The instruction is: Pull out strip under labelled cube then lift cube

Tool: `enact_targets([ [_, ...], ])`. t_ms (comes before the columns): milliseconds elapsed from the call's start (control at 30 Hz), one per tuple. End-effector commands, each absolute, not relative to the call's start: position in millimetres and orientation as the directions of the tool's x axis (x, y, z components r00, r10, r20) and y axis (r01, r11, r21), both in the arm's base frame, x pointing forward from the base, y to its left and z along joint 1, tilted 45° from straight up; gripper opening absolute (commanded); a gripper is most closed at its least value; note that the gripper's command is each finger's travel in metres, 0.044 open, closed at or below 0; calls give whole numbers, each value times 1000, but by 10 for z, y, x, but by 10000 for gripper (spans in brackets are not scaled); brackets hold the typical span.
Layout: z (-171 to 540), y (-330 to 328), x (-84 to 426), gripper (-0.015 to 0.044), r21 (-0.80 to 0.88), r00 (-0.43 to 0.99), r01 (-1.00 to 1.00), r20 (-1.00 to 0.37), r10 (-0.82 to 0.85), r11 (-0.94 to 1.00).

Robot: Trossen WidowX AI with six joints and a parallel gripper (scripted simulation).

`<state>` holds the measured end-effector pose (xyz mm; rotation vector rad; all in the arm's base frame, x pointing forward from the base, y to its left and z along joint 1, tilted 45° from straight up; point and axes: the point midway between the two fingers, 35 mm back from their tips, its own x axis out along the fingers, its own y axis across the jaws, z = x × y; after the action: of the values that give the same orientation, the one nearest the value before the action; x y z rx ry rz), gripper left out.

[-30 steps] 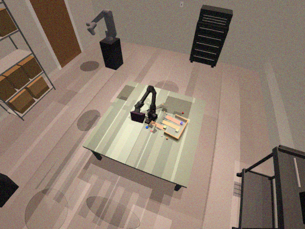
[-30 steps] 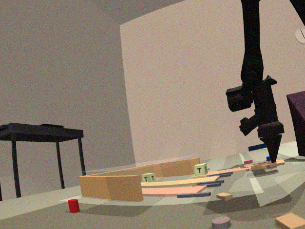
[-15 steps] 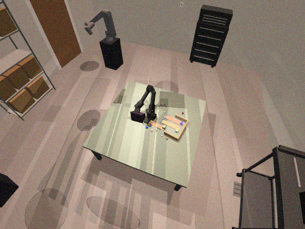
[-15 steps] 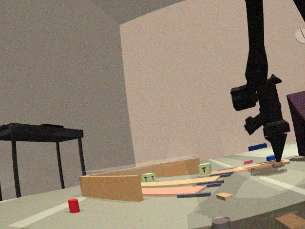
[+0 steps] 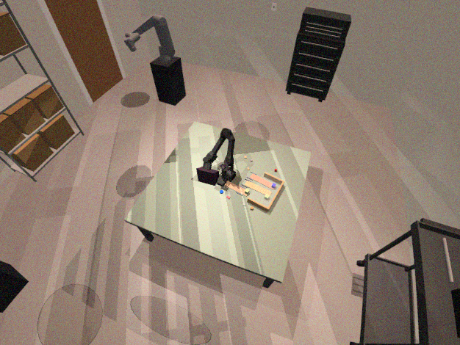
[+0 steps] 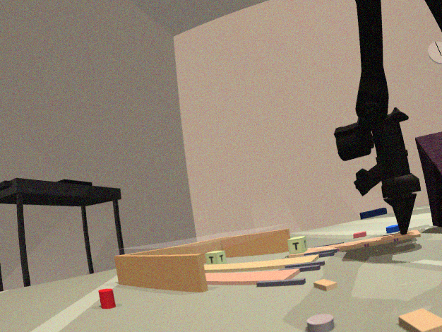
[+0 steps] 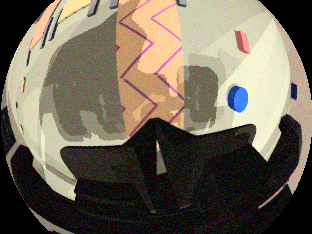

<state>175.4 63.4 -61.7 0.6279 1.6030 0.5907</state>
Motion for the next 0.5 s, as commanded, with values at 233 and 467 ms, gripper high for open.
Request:
enact_targets([
  [233,-627,657,1650,0,689,-124,75,-711,692,721],
  [467,-520,526,1787,0,688,-107,68,-715,690,723],
])
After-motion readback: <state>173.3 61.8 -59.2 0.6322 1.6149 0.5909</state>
